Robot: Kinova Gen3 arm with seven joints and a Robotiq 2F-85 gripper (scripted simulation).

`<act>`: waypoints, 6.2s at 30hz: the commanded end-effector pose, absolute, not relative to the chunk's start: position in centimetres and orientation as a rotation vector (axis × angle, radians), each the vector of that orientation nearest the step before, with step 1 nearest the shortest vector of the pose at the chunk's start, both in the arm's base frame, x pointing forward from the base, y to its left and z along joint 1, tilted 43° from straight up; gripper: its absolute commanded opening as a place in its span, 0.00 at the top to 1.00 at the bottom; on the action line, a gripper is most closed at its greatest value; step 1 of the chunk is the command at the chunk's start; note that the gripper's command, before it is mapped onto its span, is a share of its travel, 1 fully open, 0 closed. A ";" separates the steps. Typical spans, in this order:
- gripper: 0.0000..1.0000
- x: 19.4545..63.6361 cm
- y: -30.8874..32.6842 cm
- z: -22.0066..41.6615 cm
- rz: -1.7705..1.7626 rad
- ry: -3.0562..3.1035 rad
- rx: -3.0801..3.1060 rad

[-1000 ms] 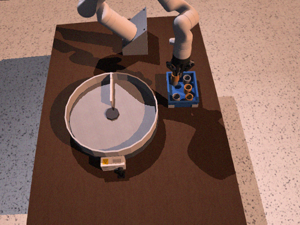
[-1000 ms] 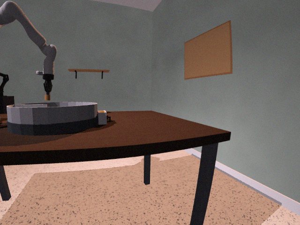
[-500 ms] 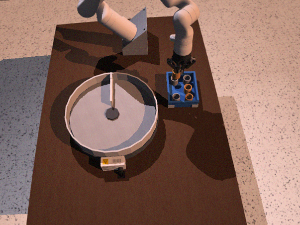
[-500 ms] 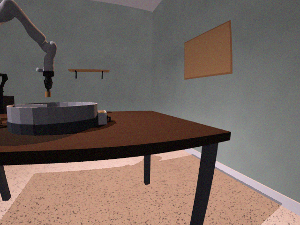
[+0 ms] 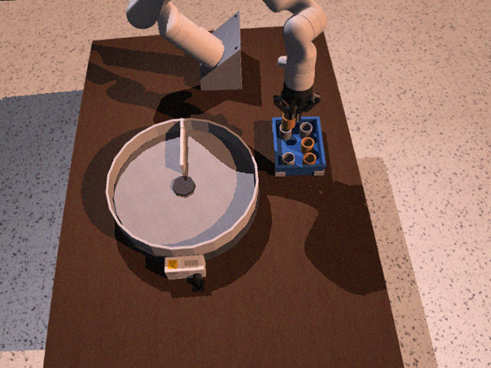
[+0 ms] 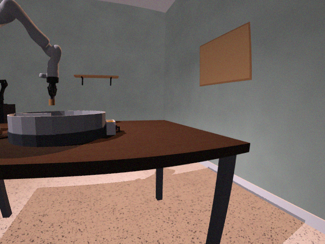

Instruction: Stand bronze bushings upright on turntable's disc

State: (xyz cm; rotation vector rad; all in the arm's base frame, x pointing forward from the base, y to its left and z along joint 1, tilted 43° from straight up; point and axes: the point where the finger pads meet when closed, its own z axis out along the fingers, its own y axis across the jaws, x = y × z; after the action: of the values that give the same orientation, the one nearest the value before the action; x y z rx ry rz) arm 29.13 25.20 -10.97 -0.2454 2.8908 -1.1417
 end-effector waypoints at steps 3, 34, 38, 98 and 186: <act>1.00 29.1 25.3 -10.9 -1.139 2.891 -0.246; 1.00 29.7 23.9 -9.5 -1.139 2.891 -0.246; 1.00 30.1 22.5 -8.3 -1.139 2.891 -0.246; 1.00 38.6 -0.8 14.2 -1.139 2.891 -0.246; 1.00 38.9 -3.5 11.3 -1.139 2.891 -0.246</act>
State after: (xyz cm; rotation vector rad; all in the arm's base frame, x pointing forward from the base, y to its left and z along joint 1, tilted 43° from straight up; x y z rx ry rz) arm 38.96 -3.16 11.50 -0.2510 2.8887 -1.1336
